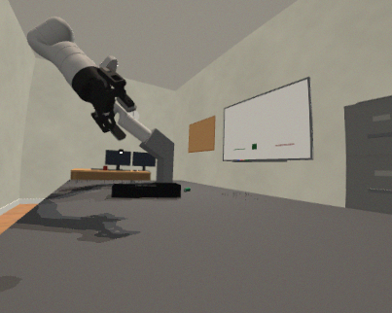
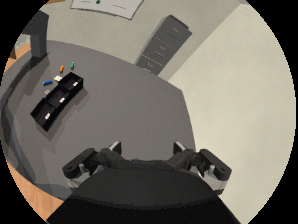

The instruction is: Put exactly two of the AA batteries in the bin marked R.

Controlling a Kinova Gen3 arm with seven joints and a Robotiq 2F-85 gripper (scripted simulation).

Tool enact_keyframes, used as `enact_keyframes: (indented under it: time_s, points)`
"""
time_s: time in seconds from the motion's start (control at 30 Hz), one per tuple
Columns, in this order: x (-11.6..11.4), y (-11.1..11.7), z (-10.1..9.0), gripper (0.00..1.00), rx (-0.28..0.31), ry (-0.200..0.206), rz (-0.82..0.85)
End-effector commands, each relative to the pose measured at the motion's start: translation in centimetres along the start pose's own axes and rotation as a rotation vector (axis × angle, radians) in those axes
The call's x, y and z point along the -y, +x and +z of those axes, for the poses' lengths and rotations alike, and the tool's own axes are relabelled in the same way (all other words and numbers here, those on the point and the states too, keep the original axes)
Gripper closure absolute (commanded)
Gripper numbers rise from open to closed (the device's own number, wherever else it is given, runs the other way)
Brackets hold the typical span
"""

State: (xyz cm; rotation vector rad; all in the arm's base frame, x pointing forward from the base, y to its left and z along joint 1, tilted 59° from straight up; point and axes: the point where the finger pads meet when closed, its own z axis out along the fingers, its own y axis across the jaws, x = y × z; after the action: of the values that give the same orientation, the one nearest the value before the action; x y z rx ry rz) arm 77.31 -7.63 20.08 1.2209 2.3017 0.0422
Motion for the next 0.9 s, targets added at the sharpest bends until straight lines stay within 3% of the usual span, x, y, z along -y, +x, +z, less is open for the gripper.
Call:
enact_keyframes:
  time_s: [0.0, 0.53, 0.57, 0.67, 0.77, 0.87]
  points:
    - [-0.2, 0.1, -0.1, 0.0, 0.0, -0.002, -0.001]
    - [-0.2, 0.1, -0.1, 0.0, 0.0, -0.002, -0.001]
    - [-0.3, 0.4, -0.9, 0.91, 0.002, 0.005, 0.002]
    - [-0.8, 0.8, -1.4, 0.91, 0.002, 0.004, 0.003]
    - [0.3, 2.8, -0.5, 0.91, -0.025, 0.104, -0.111]
    - [1.0, 5.0, 0.8, 0.91, -0.022, 0.098, -0.096]
